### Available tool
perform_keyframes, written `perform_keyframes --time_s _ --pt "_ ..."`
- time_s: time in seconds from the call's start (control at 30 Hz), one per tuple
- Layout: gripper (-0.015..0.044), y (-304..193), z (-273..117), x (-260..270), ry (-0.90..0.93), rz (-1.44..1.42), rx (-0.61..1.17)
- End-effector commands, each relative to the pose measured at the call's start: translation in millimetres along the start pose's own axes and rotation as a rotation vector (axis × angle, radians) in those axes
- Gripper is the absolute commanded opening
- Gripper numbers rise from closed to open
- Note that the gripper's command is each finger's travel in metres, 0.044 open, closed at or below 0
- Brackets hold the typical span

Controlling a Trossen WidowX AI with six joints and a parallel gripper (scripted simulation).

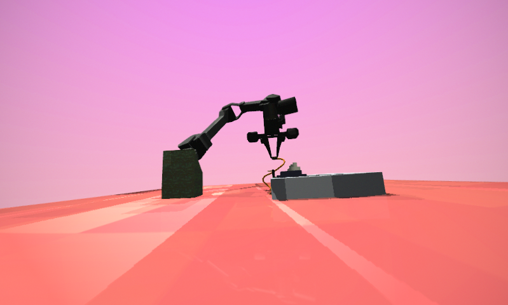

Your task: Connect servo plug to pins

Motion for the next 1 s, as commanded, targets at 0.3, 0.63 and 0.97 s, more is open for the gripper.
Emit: perform_keyframes --time_s 0.3,0.63,0.97 --pt "0.0 20.3 0.1 -24.4 -0.004 -0.396 -0.006" --pt "0.0 32.6 1.4 -42.1 -0.005 -0.685 -0.002" --pt "0.0 43.1 3.4 -60.5 -0.005 -0.975 0.003"
Point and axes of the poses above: the point midway between the two fingers, 35 mm back from their tips, its own z axis out along the fingers, its own x axis across the jaws, y = z × x, the point moved 1 cm from there along -z, back along the fingers, and after that the axes turned 3 degrees about -z, right-handed, at the moved point
